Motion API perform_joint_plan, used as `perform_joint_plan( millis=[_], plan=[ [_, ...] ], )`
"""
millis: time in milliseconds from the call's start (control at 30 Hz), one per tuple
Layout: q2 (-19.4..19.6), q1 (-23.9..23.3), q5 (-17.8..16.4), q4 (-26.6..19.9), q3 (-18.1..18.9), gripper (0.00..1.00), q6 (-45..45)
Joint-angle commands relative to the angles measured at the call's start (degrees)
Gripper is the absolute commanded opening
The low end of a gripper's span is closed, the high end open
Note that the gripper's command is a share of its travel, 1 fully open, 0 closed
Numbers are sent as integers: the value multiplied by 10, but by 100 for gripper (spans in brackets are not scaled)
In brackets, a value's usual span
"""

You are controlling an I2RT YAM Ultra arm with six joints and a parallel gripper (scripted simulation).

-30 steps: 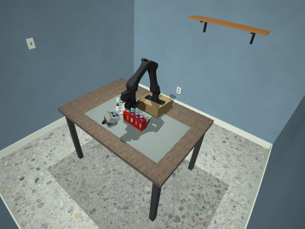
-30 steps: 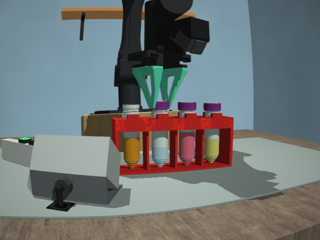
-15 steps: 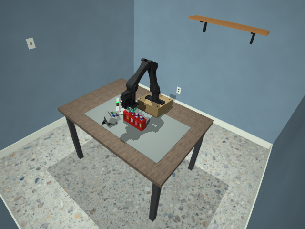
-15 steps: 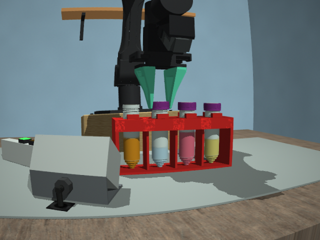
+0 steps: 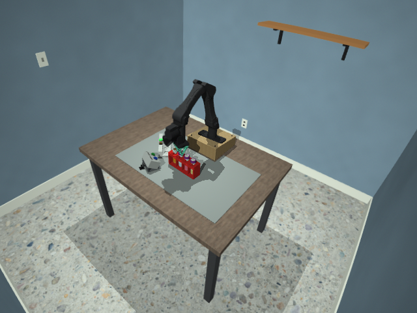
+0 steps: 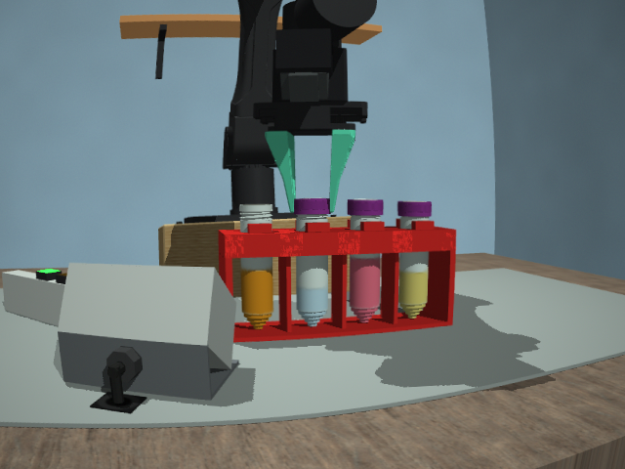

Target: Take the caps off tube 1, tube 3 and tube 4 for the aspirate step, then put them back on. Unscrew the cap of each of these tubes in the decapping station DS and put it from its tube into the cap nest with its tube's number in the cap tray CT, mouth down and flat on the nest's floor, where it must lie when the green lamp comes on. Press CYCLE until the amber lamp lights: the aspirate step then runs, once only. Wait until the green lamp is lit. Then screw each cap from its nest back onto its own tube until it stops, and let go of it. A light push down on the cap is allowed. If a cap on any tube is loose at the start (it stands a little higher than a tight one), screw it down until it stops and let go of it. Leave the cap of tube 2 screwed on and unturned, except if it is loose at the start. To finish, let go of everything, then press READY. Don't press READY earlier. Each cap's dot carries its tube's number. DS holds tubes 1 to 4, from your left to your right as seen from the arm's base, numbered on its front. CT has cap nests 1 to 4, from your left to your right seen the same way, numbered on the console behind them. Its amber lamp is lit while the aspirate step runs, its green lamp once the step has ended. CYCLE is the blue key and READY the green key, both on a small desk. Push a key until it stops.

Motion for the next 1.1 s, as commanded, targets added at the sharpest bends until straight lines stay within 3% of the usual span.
perform_joint_plan(
  millis=[0,33,433,900,967,1067],
  plan=[
    [-2,0,0,2,1,0,27],
    [-2,0,0,2,1,49,27],
    [-2,0,0,2,1,49,27],
    [-3,0,0,0,2,49,-294],
    [-3,0,0,0,2,49,-294],
    [-3,0,0,0,3,49,-363]
  ],
)
